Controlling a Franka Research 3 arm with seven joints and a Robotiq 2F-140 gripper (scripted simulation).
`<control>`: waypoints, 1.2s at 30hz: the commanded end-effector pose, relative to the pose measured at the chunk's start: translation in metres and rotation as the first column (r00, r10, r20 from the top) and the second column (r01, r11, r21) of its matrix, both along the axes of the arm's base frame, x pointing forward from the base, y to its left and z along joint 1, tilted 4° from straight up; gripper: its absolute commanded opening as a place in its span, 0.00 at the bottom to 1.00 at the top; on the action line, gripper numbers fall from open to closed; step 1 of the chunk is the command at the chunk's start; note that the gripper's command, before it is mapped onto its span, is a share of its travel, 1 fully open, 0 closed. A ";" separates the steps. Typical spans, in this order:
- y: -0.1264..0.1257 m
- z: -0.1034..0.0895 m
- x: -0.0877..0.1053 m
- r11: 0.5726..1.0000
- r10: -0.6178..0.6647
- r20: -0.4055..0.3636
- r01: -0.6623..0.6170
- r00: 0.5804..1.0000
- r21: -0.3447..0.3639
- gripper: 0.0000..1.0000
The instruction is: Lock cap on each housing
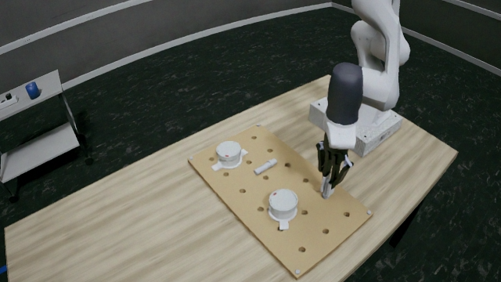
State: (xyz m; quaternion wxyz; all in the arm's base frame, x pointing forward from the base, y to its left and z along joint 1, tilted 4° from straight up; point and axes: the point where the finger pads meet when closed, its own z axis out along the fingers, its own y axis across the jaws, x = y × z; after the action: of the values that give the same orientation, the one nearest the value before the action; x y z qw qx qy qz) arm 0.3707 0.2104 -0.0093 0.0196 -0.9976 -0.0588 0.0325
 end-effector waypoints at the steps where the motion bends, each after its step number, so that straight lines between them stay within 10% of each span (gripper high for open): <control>1: 0.001 0.000 0.002 1.000 -0.005 0.005 0.005 1.000 0.001 0.10; 36: 0.001 -0.006 0.001 1.000 -0.005 0.005 0.005 1.000 0.001 0.10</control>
State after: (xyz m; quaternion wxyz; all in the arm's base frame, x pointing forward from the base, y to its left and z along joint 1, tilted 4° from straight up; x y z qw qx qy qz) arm 0.3703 0.2106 -0.0149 0.0196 -0.9976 -0.0588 0.0323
